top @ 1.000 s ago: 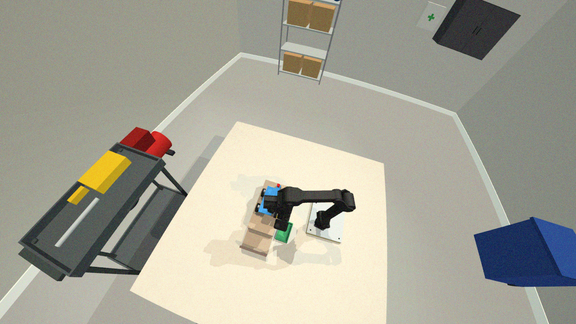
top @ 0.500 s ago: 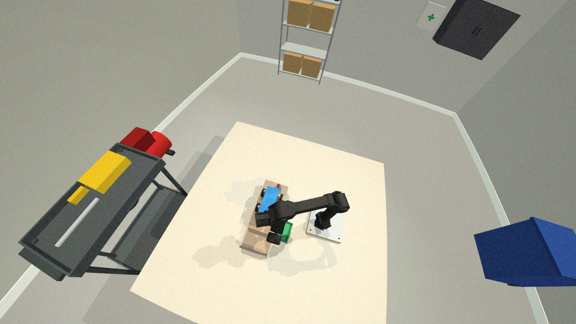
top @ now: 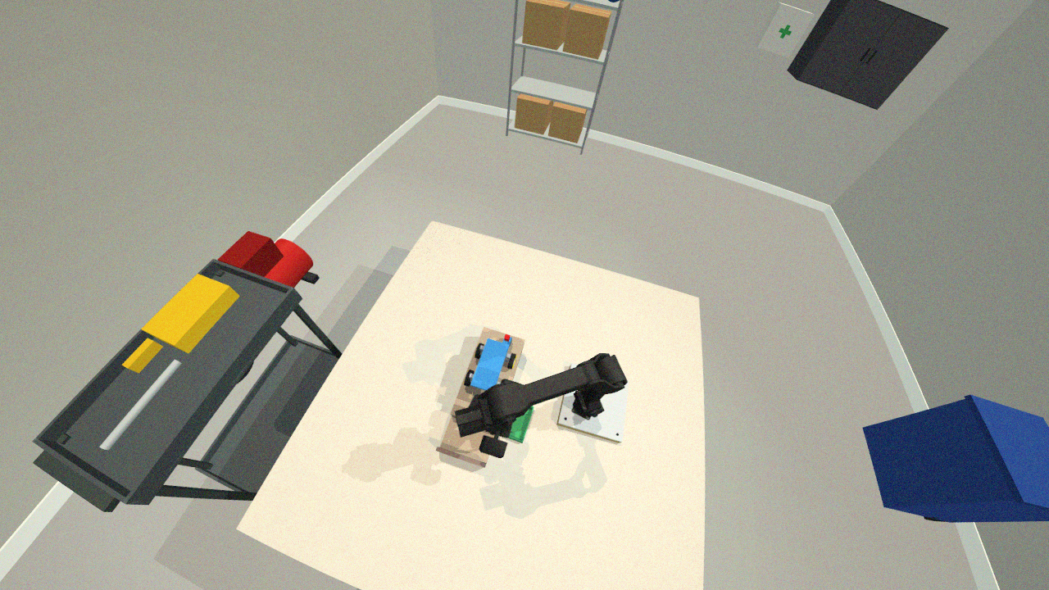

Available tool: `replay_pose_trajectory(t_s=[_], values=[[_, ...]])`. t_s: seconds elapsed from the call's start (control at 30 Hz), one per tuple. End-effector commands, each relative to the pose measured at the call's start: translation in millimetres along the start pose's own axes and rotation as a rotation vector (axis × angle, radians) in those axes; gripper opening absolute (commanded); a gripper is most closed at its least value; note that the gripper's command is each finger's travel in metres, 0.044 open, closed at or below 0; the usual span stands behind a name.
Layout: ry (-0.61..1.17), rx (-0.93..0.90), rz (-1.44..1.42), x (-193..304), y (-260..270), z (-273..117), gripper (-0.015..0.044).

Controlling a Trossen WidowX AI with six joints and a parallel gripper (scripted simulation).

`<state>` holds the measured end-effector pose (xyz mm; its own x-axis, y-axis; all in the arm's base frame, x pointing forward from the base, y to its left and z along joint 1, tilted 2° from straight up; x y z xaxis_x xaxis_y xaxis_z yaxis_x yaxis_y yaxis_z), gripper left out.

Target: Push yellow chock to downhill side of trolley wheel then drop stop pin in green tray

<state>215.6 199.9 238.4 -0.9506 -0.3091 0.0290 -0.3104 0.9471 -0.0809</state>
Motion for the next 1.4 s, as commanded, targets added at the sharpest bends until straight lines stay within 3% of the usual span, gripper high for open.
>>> replay_pose_trajectory(t_s=[0.0,0.4,1.13,1.37], values=[[0.000,0.008,0.004,-8.0,0.1,1.7,0.0000],[-0.001,0.008,0.004,-28.4,-1.1,7.6,0.0000],[-0.001,0.008,0.004,-29.1,-1.5,67.3,0.0000],[-0.001,0.009,0.004,-28.7,-3.8,69.0,0.0000]])
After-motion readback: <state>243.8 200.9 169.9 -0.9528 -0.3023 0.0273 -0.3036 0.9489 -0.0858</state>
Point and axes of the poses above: the point midway between the two fingers, 35 mm back from their tips, its own z axis out along the fingers, its own y axis across the jaws, x = y × z, the point moved 8 cm from there along -z, back along the fingers, and after that the axes turned 8 degrees about -z, right-handed, at the moved point
